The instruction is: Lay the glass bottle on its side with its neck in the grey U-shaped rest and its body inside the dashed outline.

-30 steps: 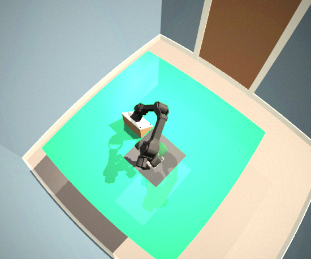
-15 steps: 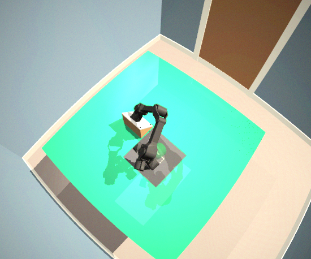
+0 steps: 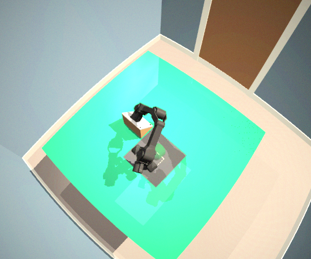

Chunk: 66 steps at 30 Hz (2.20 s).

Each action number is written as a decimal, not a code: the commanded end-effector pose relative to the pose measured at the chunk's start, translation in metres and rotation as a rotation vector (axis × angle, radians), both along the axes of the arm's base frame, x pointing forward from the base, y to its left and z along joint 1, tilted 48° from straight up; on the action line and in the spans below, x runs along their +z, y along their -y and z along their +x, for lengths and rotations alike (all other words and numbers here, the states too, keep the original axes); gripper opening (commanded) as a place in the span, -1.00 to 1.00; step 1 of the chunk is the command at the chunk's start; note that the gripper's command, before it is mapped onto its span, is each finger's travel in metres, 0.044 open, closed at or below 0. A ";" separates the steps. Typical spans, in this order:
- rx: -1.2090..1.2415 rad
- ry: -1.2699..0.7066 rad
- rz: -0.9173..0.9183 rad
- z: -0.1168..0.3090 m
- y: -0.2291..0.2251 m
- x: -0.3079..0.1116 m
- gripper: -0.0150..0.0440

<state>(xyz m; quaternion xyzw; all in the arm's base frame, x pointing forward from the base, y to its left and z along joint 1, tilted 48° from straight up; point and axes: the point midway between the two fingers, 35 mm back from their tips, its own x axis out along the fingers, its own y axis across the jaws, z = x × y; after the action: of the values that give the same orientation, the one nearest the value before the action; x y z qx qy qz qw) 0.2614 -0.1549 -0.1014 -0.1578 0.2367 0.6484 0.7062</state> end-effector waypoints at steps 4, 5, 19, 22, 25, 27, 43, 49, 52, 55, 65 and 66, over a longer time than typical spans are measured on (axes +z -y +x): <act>-0.001 0.001 0.000 0.003 -0.001 -0.005 -0.11; 0.000 0.001 0.000 0.003 -0.001 -0.006 -0.11; 0.006 -0.002 0.001 0.003 -0.002 -0.015 -0.11; 0.007 -0.003 0.001 0.003 -0.002 -0.017 -0.11; 0.009 -0.003 0.002 0.004 -0.003 -0.019 -0.11; 0.010 -0.004 0.002 0.004 -0.003 -0.020 -0.11; 0.018 -0.005 0.002 0.004 -0.006 -0.030 -0.11; 0.021 -0.005 0.003 0.005 -0.007 -0.034 -0.11; 0.023 -0.005 0.003 0.005 -0.008 -0.035 -0.11; 0.025 -0.005 0.003 0.005 -0.008 -0.037 -0.11; 0.031 -0.005 0.003 0.005 -0.010 -0.042 -0.11; 0.032 -0.005 0.002 0.005 -0.010 -0.043 -0.11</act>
<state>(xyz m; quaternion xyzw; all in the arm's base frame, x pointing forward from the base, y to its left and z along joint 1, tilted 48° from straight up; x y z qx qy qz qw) 0.2647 -0.1450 -0.1435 -0.1596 0.2350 0.6616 0.6939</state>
